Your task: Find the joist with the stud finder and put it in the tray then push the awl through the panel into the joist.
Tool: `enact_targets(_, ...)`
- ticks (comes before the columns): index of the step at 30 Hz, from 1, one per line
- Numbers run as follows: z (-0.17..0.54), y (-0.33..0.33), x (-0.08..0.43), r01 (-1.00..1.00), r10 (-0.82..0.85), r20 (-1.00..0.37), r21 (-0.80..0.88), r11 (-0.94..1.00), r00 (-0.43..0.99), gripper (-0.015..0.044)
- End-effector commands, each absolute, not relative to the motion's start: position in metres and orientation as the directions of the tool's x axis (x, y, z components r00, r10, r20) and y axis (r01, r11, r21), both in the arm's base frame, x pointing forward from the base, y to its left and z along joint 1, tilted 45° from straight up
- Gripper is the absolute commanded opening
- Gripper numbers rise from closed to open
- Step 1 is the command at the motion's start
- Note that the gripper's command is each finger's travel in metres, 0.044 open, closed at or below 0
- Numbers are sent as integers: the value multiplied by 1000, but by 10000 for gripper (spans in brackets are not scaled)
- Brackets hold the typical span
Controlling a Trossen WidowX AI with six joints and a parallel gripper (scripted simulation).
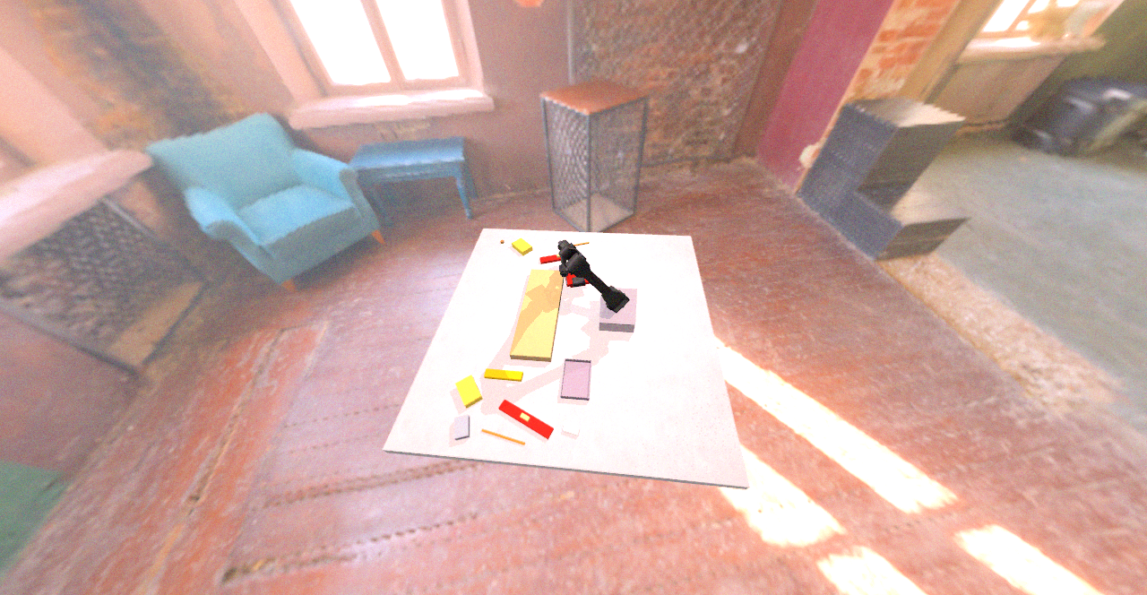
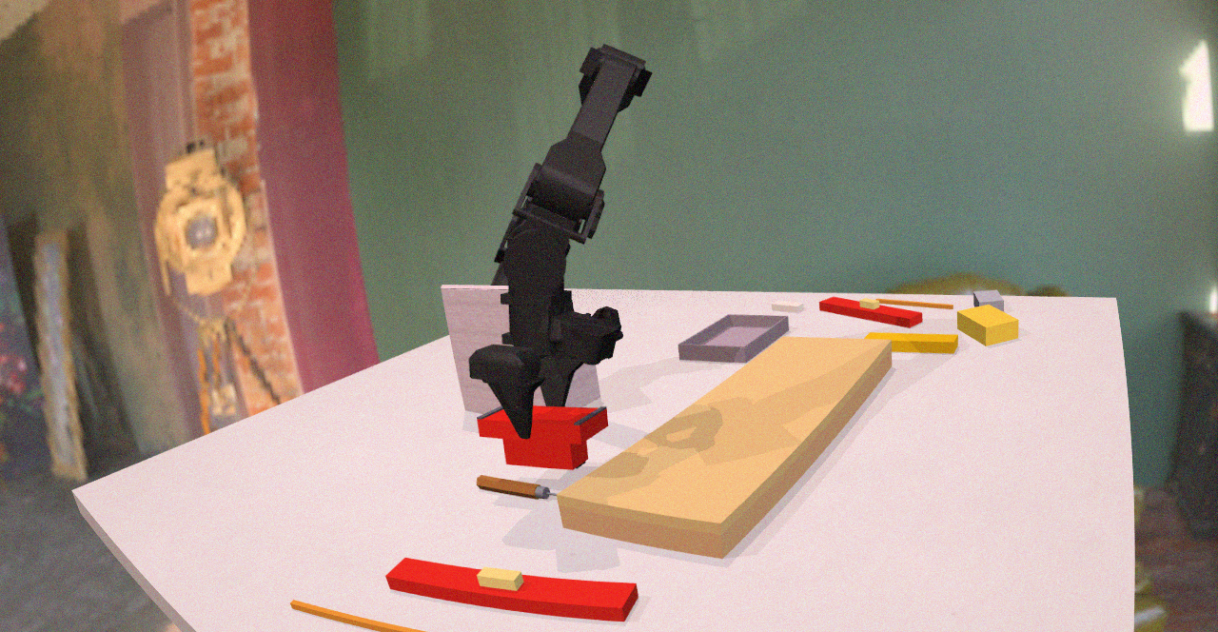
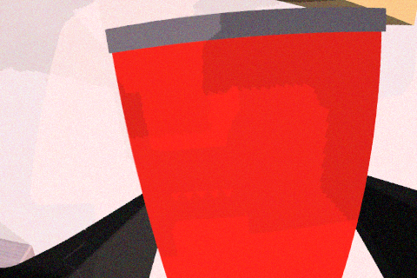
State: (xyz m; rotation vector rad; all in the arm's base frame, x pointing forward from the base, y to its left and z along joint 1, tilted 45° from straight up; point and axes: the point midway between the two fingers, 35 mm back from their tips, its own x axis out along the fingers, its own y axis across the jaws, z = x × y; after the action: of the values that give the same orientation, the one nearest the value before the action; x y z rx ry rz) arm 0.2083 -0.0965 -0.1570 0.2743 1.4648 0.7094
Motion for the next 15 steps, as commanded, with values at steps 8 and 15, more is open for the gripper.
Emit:
enact_targets(8,-155,-97,208,-264,544,-839,532,805,-33,0)
enact_targets(15,-154,-96,208,-261,519,-855,506,822,-24,0)
